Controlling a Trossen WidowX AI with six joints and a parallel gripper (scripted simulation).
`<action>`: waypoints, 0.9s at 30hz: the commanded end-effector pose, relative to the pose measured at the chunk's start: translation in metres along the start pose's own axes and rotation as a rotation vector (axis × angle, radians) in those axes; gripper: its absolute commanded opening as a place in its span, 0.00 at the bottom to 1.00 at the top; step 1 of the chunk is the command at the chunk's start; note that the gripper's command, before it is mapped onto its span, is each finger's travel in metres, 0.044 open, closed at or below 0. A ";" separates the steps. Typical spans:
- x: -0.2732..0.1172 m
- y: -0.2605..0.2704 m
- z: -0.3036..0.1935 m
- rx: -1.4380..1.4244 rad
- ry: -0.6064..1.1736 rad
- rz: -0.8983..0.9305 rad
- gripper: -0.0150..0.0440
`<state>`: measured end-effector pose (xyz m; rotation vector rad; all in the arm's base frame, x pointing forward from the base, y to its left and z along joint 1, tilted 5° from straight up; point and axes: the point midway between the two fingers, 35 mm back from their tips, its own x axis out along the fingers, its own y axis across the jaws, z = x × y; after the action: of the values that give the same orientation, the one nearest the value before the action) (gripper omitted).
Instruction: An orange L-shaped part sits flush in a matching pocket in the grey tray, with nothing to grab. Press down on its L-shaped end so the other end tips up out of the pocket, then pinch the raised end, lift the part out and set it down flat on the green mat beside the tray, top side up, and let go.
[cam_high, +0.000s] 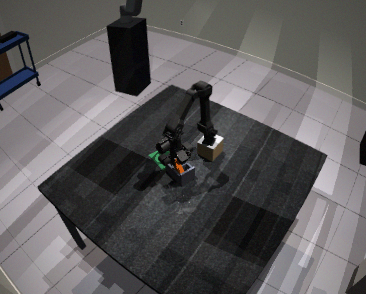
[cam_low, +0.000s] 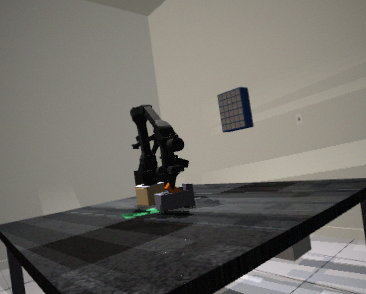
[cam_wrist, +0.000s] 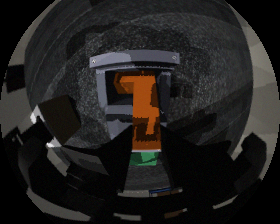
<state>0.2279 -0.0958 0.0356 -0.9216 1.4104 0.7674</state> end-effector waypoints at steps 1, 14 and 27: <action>-0.010 -0.002 0.001 0.001 -0.005 -0.011 0.25; -0.030 -0.002 0.001 0.000 -0.007 -0.010 0.25; -0.051 -0.002 0.001 0.000 -0.007 -0.010 0.25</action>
<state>0.2257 -0.0926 0.0778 -0.9244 1.4123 0.7706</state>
